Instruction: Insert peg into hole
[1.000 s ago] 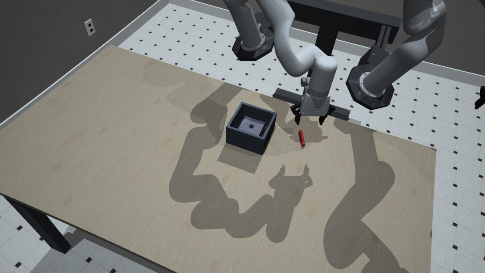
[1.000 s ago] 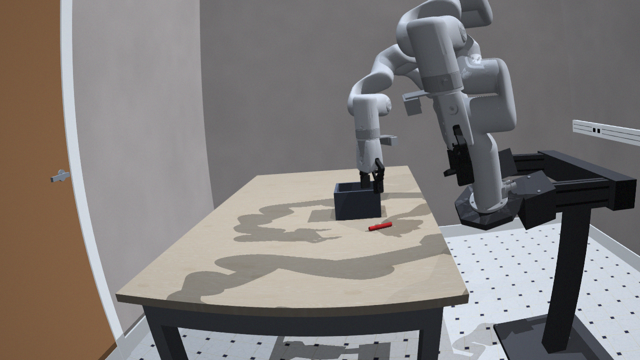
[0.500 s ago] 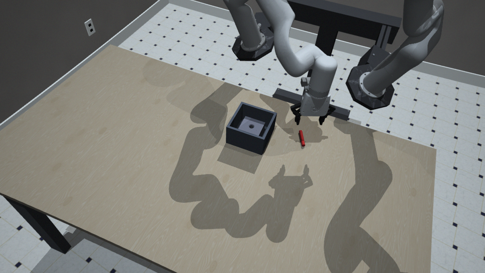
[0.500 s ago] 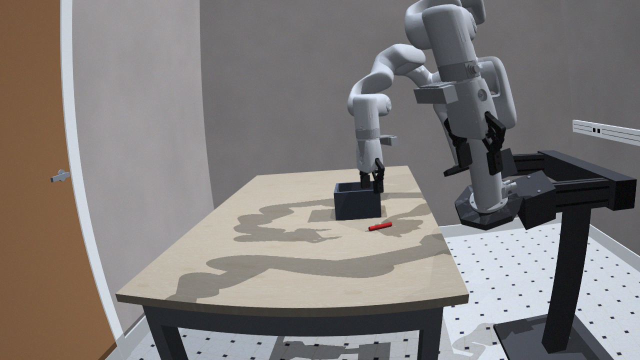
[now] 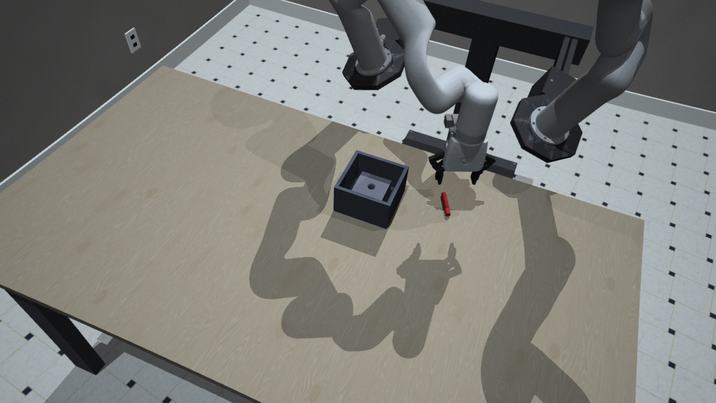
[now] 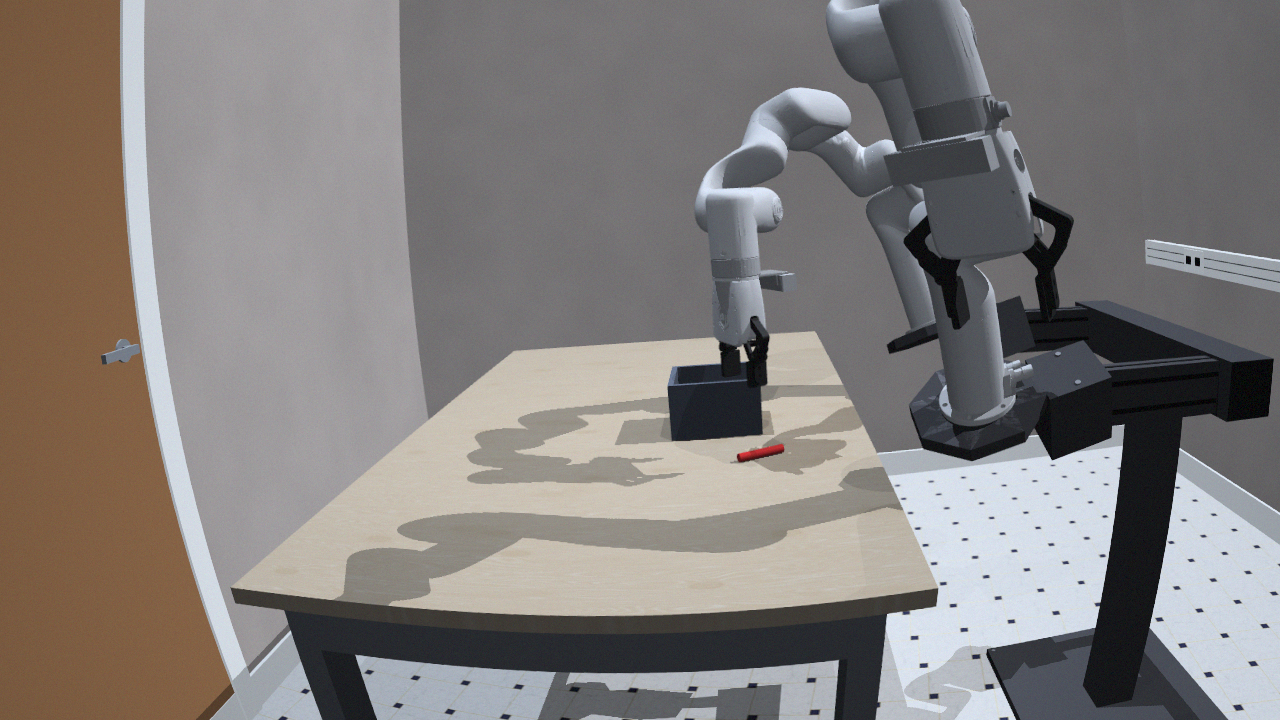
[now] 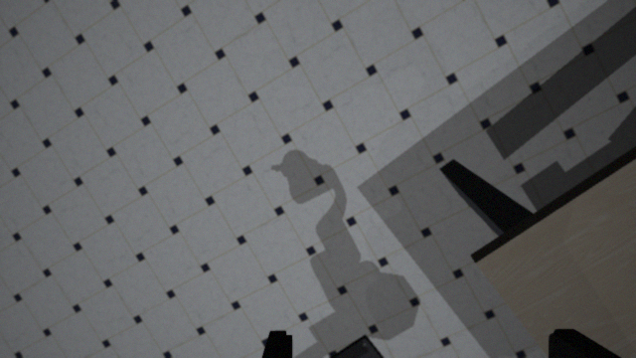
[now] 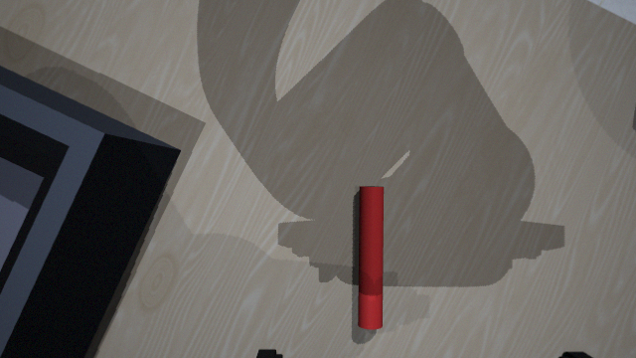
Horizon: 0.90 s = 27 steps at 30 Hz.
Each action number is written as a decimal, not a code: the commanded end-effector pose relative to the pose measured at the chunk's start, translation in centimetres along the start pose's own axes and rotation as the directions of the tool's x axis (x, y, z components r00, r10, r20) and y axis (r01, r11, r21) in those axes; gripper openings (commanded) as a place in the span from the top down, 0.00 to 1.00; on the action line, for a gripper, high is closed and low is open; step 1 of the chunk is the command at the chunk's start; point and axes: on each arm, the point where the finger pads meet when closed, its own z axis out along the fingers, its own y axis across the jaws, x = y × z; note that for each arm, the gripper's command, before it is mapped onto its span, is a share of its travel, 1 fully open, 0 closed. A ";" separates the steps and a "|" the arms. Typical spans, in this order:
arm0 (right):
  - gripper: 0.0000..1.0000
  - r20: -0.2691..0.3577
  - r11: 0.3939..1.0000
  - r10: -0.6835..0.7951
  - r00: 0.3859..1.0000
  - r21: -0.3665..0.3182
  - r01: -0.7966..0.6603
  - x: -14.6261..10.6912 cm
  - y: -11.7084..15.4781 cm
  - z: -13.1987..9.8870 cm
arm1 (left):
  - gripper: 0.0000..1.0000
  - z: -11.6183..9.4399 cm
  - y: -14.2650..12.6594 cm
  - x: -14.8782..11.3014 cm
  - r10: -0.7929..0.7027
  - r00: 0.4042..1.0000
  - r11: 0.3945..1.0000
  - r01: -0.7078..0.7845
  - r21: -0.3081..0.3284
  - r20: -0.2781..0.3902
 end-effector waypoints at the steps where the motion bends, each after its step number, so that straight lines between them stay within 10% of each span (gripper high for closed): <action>1: 0.00 0.003 1.000 0.001 1.000 -0.002 -0.001 -0.1 0.0 -0.2 | 0.00 -0.6 -2.0 0.0 -0.192 0.981 0.981 0.192 0.018 -0.004; 27: 0.00 0.003 1.000 0.001 1.000 -0.002 -0.001 -0.1 0.0 -0.2 | 0.00 -2.0 -6.9 -0.7 -0.602 0.797 0.796 0.604 0.040 -0.041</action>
